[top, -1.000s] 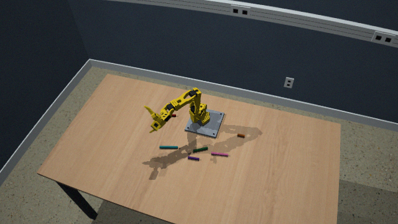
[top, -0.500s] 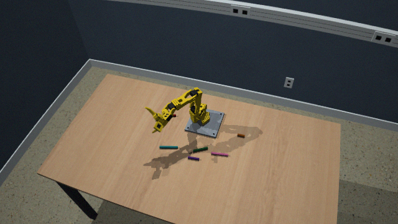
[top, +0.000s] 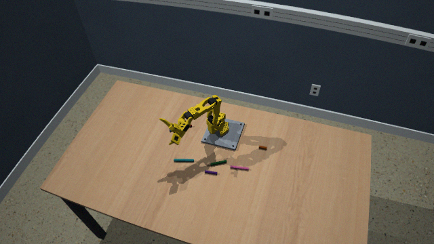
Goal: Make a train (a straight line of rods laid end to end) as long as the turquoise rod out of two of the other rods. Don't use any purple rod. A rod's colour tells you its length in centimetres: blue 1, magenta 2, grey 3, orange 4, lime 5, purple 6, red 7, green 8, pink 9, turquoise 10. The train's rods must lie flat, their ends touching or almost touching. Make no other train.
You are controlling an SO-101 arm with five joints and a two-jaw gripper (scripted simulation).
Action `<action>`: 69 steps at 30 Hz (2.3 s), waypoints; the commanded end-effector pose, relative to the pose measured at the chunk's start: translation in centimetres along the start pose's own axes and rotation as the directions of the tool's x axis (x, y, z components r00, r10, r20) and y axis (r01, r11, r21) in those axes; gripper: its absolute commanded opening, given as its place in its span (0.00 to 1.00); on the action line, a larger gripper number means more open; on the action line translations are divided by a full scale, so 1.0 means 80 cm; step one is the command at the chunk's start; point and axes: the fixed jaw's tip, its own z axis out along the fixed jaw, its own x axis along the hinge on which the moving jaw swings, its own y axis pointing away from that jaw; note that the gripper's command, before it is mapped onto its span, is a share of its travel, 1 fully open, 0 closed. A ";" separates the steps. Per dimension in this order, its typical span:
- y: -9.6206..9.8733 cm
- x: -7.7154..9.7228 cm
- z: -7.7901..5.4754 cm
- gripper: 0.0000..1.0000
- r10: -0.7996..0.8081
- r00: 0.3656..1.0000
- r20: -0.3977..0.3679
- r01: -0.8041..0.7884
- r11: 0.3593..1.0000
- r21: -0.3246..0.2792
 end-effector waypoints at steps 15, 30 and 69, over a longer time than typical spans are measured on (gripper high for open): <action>0.022 0.006 -0.011 1.00 -0.117 0.993 -0.025 0.114 0.990 -0.085; 0.032 0.010 -0.018 1.00 -0.190 0.981 -0.031 0.184 0.974 -0.135; 0.057 0.023 -0.035 1.00 -0.346 0.938 -0.033 0.326 0.910 -0.255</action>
